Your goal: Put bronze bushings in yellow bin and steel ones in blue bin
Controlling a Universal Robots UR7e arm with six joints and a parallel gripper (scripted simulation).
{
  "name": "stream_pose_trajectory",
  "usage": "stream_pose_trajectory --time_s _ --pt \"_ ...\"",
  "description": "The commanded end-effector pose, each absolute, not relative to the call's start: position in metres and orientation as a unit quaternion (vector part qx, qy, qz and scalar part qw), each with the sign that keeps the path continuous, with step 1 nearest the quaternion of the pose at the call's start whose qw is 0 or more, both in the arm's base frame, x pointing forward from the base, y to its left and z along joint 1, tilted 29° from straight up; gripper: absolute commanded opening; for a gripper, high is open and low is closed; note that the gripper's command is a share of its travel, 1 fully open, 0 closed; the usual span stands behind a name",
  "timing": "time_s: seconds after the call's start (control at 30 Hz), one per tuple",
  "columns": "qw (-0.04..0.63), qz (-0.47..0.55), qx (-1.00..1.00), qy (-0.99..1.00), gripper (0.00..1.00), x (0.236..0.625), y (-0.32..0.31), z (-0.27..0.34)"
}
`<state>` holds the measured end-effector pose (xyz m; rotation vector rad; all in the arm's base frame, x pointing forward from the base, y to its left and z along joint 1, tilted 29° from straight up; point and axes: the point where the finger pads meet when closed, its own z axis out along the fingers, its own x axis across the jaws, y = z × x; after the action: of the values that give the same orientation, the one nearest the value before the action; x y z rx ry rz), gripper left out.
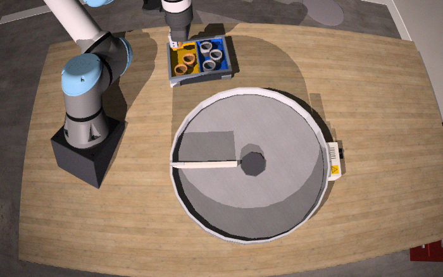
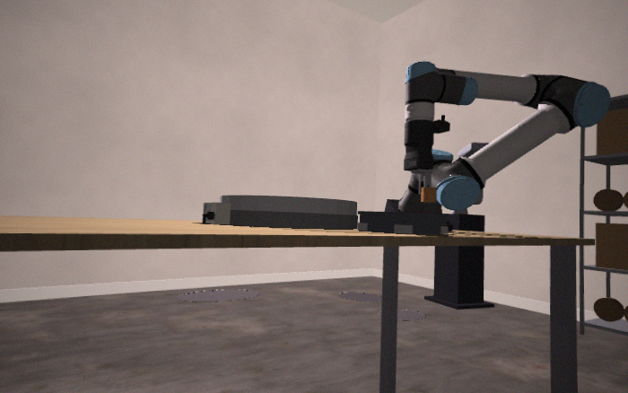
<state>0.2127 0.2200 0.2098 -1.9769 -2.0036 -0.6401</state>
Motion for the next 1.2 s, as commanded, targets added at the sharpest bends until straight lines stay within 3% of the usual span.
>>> stream_pose_trajectory --time_s 0.0,1.17 --pt "0.123 -0.216 -0.682 -0.688 0.00 0.2191 0.2321 0.1870" --pt "0.123 -0.218 -0.682 -0.688 0.00 0.2208 0.2351 0.1832"
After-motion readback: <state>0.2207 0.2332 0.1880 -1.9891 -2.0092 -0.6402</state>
